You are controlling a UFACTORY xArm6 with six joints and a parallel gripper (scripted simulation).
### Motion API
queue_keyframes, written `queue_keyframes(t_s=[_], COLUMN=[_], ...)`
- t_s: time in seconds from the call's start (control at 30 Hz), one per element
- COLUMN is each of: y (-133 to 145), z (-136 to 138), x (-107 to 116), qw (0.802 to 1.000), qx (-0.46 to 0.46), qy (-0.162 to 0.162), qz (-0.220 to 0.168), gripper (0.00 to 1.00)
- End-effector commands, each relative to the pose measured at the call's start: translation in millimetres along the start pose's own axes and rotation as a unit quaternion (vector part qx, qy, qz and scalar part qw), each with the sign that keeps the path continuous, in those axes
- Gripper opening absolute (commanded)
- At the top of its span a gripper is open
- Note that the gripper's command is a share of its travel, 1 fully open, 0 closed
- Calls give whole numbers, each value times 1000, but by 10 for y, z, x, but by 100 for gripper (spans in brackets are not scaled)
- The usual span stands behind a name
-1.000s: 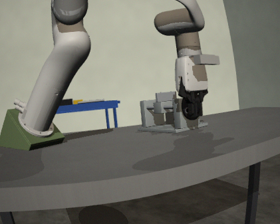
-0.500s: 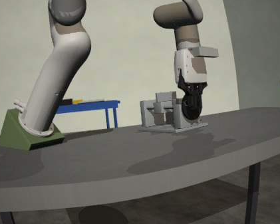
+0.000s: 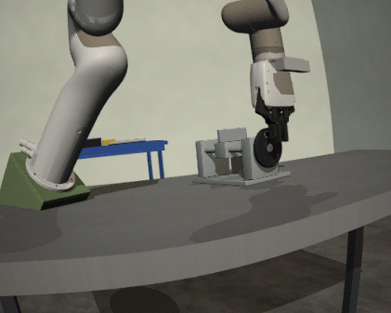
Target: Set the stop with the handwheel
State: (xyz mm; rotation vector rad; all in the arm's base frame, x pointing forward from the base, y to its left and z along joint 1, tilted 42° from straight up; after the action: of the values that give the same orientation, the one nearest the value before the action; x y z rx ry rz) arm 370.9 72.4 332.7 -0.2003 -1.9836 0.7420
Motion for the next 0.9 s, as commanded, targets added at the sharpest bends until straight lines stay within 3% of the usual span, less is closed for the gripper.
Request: queue_keyframes(t_s=[0.0,0.37,0.87], y=[6,20,28], z=[-94,-260,-355], x=[4,-71,-371], qw=[1000,1000,1000], qx=[0,0,0], qy=[1,1,1], qz=[0,0,0], gripper=[6,6,6])
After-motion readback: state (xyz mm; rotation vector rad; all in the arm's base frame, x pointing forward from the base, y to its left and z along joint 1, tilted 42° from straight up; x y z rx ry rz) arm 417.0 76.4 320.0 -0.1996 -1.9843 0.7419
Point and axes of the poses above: the point where the finger pads meet when closed, its own x axis back along the fingers, its own z axis across the jaws, y = z × x, the point moved 5 cm from there along x, back along the fingers, and after that the axes turned 5 degrees about -x, right-handed, at the moved point
